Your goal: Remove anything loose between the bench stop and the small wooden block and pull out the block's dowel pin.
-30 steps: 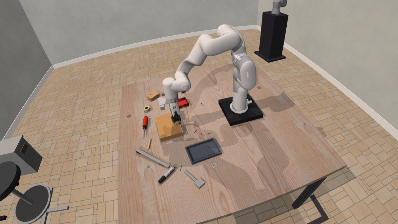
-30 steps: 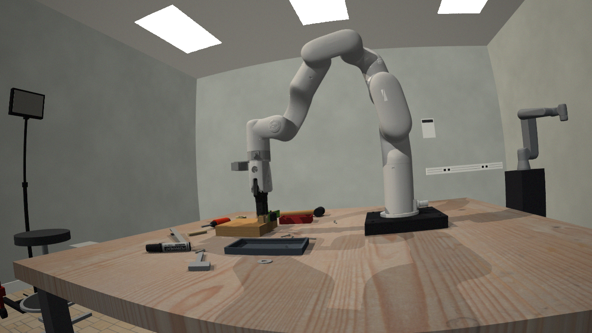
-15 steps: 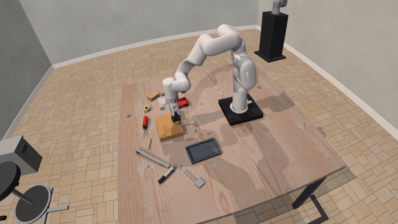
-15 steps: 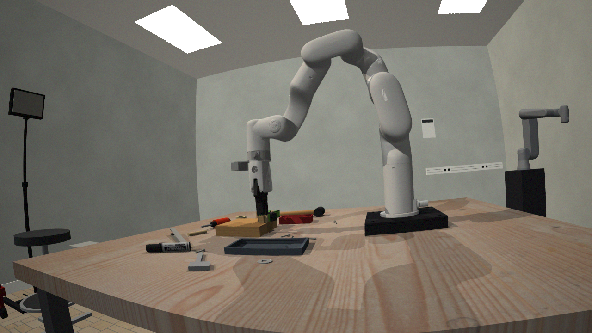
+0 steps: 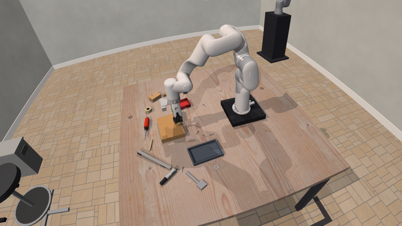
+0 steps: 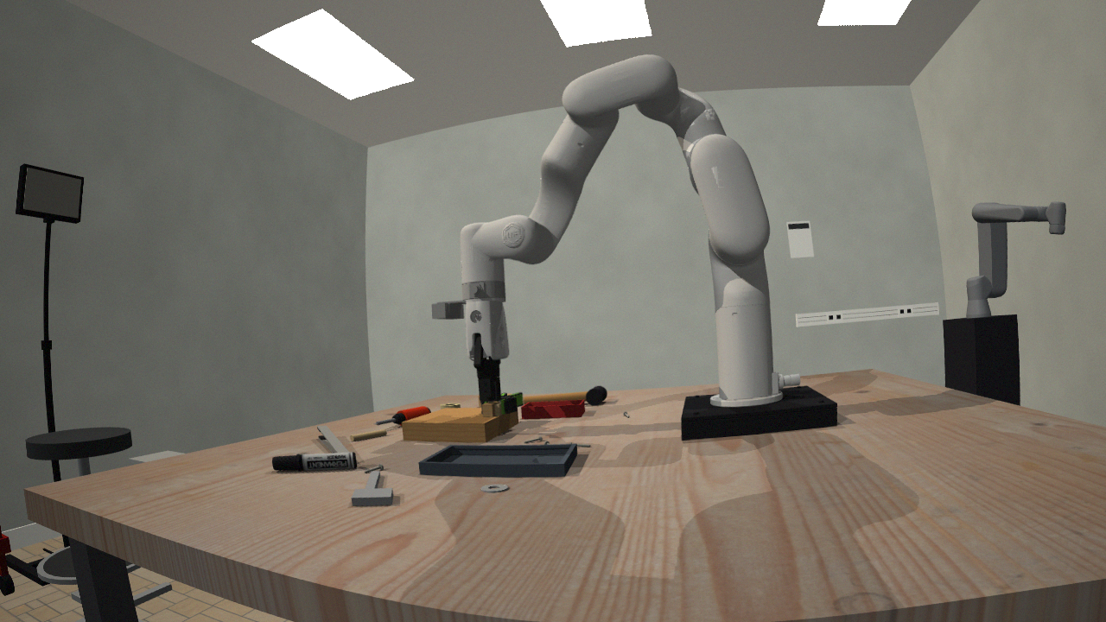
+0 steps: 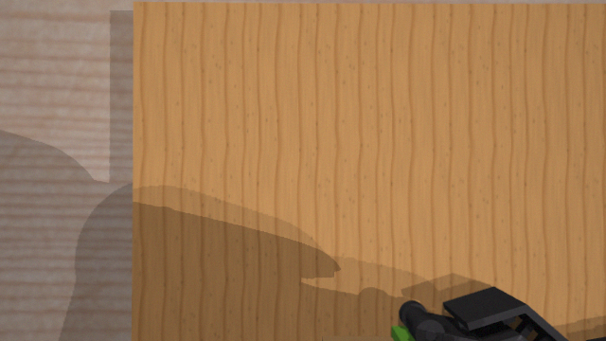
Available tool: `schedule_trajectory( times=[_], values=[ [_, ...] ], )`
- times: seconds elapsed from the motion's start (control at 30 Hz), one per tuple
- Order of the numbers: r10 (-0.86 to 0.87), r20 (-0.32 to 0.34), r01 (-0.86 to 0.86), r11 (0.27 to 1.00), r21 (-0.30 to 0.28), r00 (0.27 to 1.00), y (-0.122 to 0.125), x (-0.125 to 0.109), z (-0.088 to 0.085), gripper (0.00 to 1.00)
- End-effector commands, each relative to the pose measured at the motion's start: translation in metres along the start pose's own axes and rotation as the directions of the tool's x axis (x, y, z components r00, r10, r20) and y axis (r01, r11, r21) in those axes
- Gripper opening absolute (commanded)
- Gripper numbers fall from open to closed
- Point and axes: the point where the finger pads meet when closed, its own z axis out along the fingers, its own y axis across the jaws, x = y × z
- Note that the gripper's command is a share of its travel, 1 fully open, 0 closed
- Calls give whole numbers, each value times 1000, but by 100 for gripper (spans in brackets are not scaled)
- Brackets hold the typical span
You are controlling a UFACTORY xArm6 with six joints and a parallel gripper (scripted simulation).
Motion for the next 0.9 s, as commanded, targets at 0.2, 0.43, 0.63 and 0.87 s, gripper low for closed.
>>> schedule_trajectory(
  times=[0.2, 0.43, 0.63, 0.87],
  values=[
    [-2, -3, 2, 1000, 0, 1000, 0, 1, -1, 0],
    [-5, -3, 5, 1000, 0, 1000, 0, 1, -1, 0],
    [-7, -3, 7, 1000, 0, 1000, 0, 1, -1, 0],
    [-12, -3, 12, 1000, 0, 1000, 0, 1, -1, 0]
  ],
)
